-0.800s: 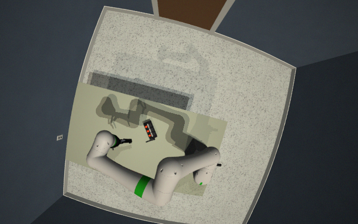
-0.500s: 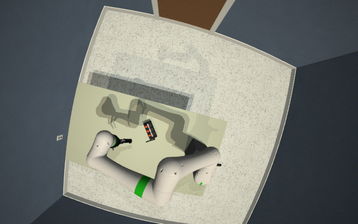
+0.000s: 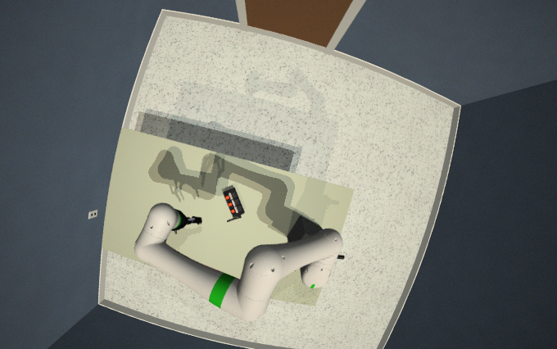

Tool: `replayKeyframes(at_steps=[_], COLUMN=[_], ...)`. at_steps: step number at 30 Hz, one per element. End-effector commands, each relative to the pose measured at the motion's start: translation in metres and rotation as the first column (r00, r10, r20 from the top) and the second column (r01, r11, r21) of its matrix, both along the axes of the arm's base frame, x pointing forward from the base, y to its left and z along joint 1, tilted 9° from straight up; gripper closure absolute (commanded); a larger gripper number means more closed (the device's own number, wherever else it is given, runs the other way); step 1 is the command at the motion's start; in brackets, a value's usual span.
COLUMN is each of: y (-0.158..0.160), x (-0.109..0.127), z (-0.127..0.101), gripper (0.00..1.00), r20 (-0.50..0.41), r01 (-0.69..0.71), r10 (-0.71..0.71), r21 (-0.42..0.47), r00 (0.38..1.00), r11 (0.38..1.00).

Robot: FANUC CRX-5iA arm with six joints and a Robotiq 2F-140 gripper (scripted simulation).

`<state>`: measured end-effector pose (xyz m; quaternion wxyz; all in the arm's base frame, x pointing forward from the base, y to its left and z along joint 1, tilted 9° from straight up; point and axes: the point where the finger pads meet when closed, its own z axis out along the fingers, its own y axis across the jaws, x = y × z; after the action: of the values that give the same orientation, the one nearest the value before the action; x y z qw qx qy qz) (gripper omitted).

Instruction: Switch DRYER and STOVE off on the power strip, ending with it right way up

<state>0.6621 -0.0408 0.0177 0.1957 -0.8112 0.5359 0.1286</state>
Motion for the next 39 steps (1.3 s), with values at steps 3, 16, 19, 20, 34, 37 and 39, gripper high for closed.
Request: replayKeyframes(at_steps=[3, 16, 19, 20, 34, 37, 39], y=[0.0, 0.0, 0.0, 0.0, -0.008, -0.012, -0.015], x=[0.0, 0.0, 0.0, 0.0, -0.053, -0.068, -0.081], z=[0.0, 0.0, 0.0, 0.0, -0.083, -0.096, -0.107], gripper=[1.0, 1.0, 1.0, 1.0, 1.0, 1.0, 1.0], r20=[0.0, 0.0, 0.0, 0.0, -0.131, -0.147, -0.158], r01=[0.0, 0.0, 0.0, 0.002, 0.596, 0.681, 0.748], r10=[0.0, 0.0, 0.0, -0.002, -0.598, -0.684, -0.752], r21=[0.0, 0.0, 0.0, 0.0, -0.064, -0.081, -0.095], r00=[1.0, 1.0, 1.0, 1.0, 0.79, 0.714, 0.64], r11=[1.0, 1.0, 1.0, 1.0, 0.801, 0.728, 0.657])
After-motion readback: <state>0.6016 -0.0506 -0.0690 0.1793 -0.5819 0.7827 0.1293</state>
